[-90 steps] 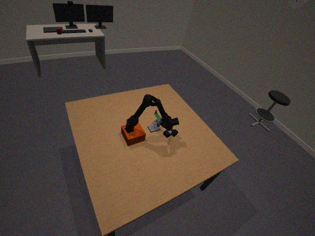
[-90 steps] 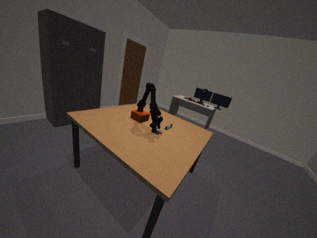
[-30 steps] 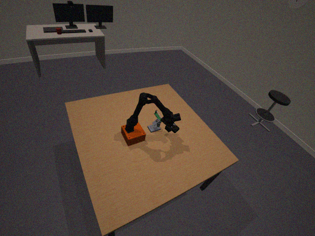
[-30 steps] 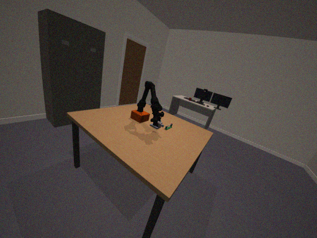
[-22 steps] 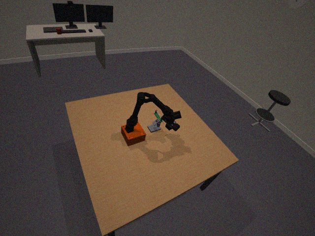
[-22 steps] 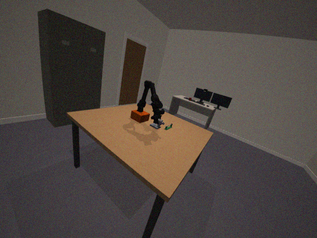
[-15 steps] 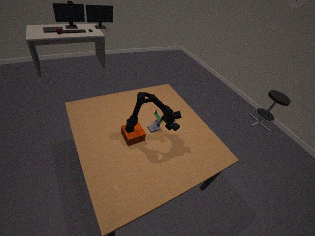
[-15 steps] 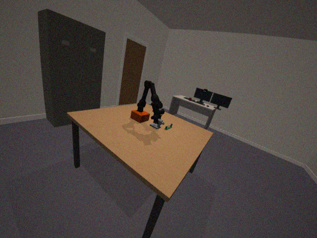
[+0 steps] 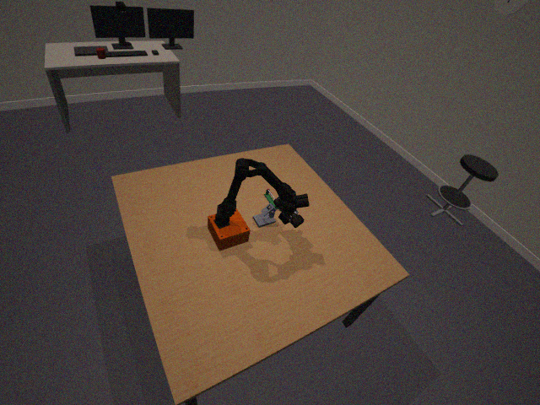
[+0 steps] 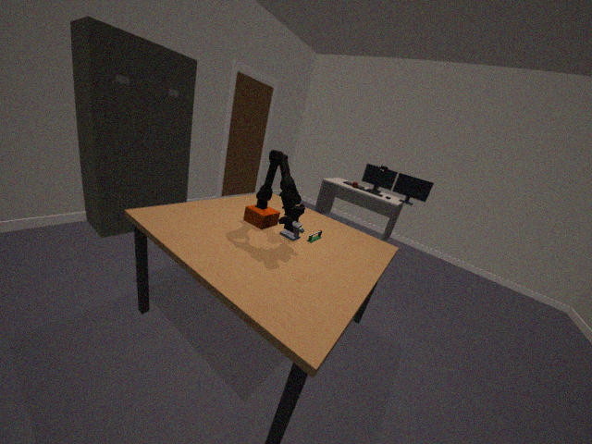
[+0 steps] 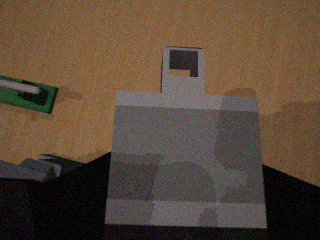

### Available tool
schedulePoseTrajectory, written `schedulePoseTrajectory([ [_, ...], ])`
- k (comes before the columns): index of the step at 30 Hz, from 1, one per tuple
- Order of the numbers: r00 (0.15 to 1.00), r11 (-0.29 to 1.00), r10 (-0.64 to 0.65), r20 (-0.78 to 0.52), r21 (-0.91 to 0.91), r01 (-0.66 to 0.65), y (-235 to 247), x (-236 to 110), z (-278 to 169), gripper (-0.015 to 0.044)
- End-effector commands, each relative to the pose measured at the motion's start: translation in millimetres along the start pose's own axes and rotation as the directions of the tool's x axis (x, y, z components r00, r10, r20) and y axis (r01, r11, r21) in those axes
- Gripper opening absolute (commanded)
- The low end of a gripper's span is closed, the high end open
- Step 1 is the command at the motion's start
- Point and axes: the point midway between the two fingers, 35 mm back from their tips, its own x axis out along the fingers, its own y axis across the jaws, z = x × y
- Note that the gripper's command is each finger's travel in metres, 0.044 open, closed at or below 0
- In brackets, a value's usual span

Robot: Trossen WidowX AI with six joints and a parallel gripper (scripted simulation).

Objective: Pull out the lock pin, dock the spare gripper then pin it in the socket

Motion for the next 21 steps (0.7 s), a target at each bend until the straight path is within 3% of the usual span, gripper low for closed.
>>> schedulePoseTrajectory([
  [1, 0.999, 0.997, 0.047, -0.009, 0.06, -0.046, 5.0, -1.0, -7.2, 0.0],
  [21, 0.958, 0.891, 0.279, -0.064, 0.389, -0.234, 35.3, -7.6, -51.4, 0.0],
])
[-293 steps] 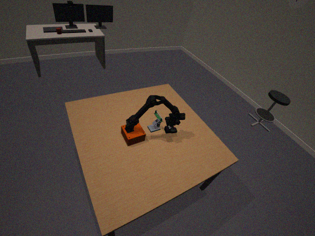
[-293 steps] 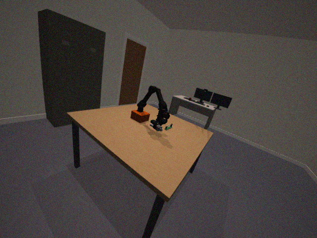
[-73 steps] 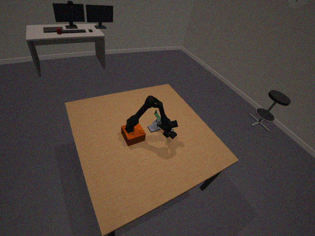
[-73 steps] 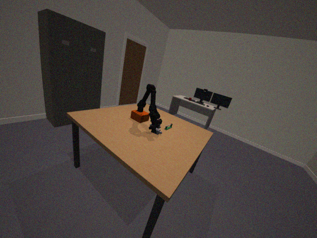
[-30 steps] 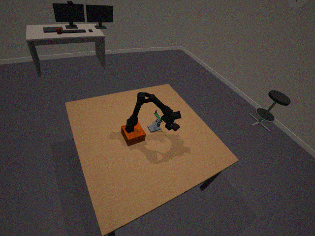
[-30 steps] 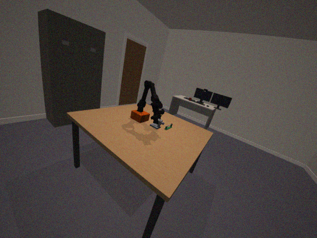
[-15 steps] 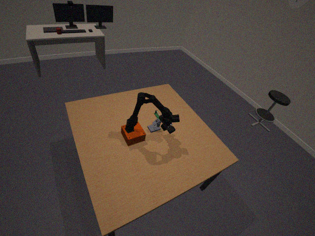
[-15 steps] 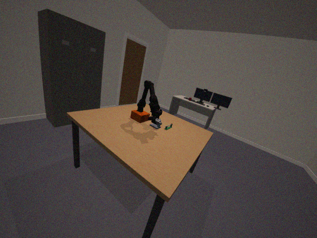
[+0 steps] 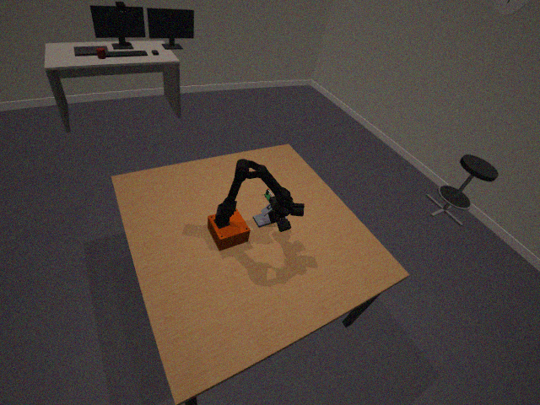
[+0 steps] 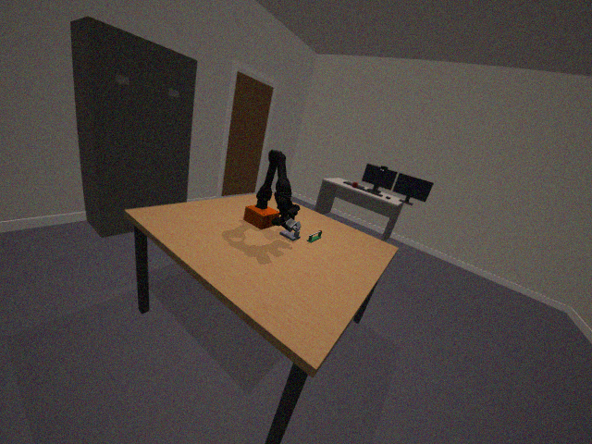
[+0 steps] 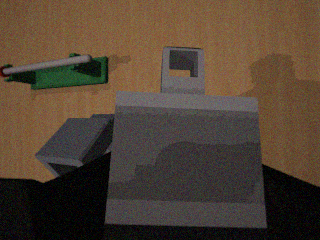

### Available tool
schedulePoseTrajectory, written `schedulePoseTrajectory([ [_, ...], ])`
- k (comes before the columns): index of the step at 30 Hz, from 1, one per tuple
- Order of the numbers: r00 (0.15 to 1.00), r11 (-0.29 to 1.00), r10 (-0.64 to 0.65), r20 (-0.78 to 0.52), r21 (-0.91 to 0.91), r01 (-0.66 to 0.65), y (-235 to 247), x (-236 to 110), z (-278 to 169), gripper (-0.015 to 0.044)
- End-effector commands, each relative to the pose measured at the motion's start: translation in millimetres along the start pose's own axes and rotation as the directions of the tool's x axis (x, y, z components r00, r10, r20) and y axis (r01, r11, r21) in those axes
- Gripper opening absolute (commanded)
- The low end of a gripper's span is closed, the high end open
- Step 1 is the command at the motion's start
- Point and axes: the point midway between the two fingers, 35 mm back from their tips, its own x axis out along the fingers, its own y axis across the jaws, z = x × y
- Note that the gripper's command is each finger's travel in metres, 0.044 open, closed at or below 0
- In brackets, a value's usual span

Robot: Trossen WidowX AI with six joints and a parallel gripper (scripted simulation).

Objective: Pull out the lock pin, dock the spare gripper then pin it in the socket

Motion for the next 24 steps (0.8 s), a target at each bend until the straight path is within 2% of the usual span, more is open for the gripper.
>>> schedulePoseTrajectory([
  [1, 0.998, 0.995, 0.057, -0.014, 0.077, -0.055, 5.8, -1.0, -8.7, 0.0],
  [14, 0.98, 0.938, 0.193, -0.052, 0.302, -0.169, 20.8, -4.5, -35.7, 0.0],
  [24, 0.943, 0.829, 0.326, -0.059, 0.498, -0.255, 38.7, -11.6, -55.0, 0.0],
])
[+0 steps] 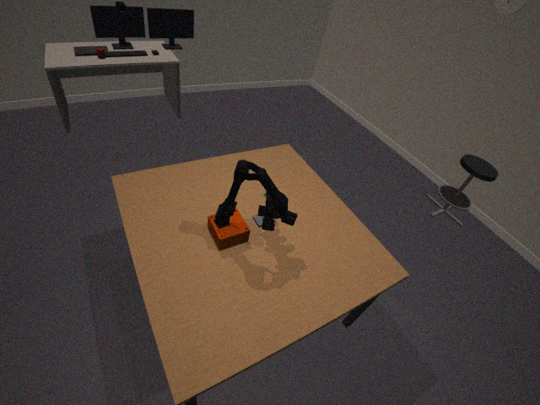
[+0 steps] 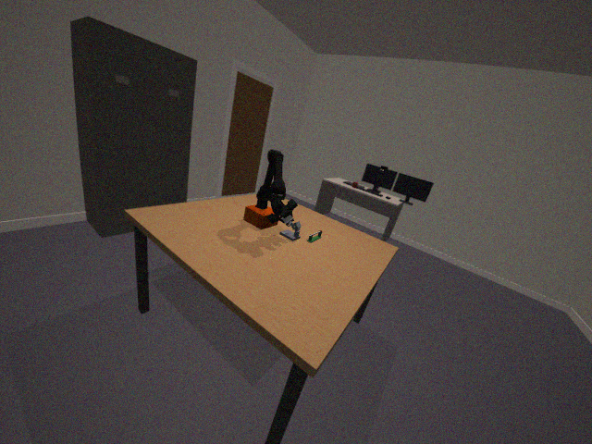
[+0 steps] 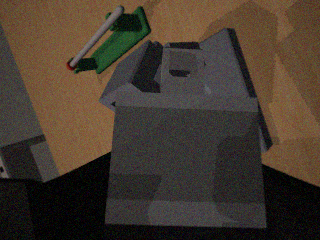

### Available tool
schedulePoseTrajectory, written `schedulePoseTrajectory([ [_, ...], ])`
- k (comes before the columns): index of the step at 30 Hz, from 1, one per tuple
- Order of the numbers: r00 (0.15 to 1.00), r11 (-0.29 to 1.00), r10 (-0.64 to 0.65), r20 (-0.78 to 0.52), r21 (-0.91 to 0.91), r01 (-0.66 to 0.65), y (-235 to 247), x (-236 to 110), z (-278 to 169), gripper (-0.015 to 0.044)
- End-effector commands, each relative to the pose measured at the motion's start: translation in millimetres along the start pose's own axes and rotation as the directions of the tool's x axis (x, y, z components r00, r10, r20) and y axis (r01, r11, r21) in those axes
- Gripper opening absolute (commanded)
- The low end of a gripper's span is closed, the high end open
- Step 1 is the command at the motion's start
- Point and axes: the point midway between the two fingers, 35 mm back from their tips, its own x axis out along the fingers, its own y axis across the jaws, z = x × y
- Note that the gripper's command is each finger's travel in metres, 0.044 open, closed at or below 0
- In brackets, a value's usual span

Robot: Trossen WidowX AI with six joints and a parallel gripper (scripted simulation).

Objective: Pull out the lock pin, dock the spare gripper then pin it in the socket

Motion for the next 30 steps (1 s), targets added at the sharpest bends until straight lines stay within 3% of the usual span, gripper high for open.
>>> schedulePoseTrajectory([
  [1, 0.998, 0.994, 0.065, -0.02, 0.092, -0.063, 6.6, -1.4, -9.8, 0.0],
  [12, 0.972, 0.92, 0.227, -0.056, 0.34, -0.195, 23.1, -5.7, -33.7, 0.0],
  [22, 0.922, 0.766, 0.384, -0.043, 0.572, -0.293, 41.5, -14.0, -49.7, 0.0],
  [30, 0.913, 0.738, 0.406, -0.037, 0.603, -0.303, 44.2, -15.5, -51.4, 0.0],
])
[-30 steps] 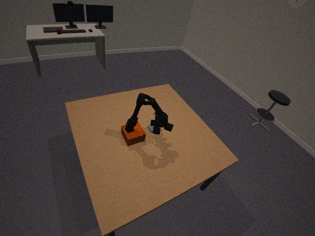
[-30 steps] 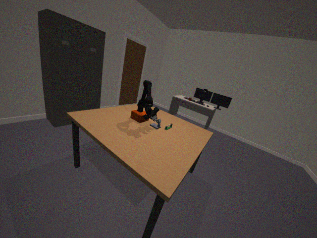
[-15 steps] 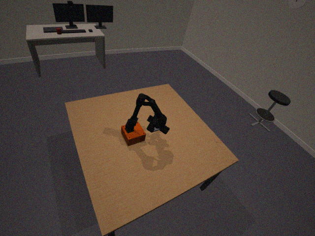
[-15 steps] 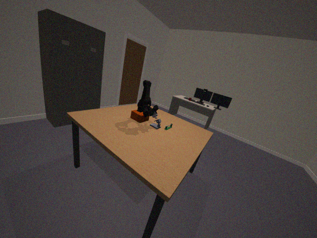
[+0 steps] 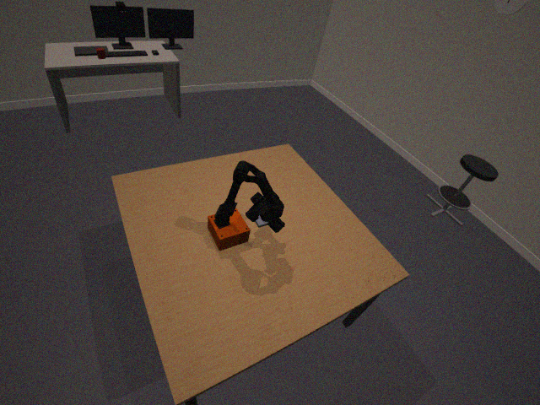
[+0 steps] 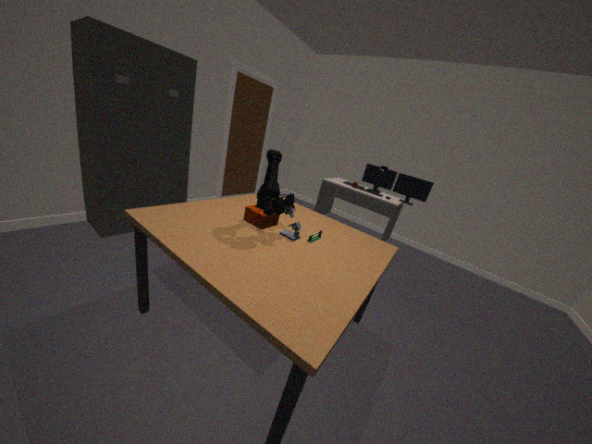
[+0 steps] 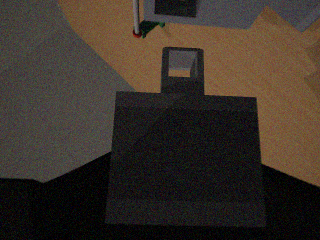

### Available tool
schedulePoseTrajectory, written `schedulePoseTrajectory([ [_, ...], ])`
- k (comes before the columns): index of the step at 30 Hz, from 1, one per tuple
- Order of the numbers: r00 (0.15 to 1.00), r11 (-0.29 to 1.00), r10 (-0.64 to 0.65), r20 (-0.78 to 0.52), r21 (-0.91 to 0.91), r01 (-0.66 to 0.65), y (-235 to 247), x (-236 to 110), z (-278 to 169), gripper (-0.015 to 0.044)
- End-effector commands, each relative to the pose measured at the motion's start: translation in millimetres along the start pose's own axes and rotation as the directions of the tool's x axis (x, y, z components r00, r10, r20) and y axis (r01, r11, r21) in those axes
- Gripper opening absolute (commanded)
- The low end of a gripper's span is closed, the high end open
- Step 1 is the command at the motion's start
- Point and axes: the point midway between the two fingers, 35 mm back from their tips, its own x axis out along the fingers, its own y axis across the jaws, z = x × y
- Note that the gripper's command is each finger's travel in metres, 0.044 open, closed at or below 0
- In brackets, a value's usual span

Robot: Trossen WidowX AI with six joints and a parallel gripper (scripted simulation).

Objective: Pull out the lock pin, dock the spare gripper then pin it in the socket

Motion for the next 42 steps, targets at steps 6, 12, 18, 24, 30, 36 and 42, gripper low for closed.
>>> schedulePoseTrajectory([
  [6, 1.0, 0.999, 0.022, -0.005, 0.023, -0.021, 3.1, 3.2, 2.4, 0.0],
  [12, 1.0, 0.999, 0.022, -0.004, 0.024, -0.022, 3.7, 8.0, 9.7, 0.0],
  [18, 1.0, 0.999, 0.022, -0.003, 0.023, -0.022, 3.5, 11.1, 16.4, 0.0],
  [24, 1.0, 0.999, 0.022, -0.003, 0.022, -0.022, 3.5, 15.1, 22.6, 0.0],
  [30, 1.0, 0.999, 0.023, -0.003, 0.022, -0.023, 3.6, 18.9, 28.9, 0.0],
  [36, 1.0, 1.0, 0.023, -0.003, 0.021, -0.023, 3.7, 22.6, 35.3, 0.0],
  [42, 1.0, 1.0, 0.024, -0.003, 0.021, -0.023, 3.8, 26.4, 41.6, 0.0],
])
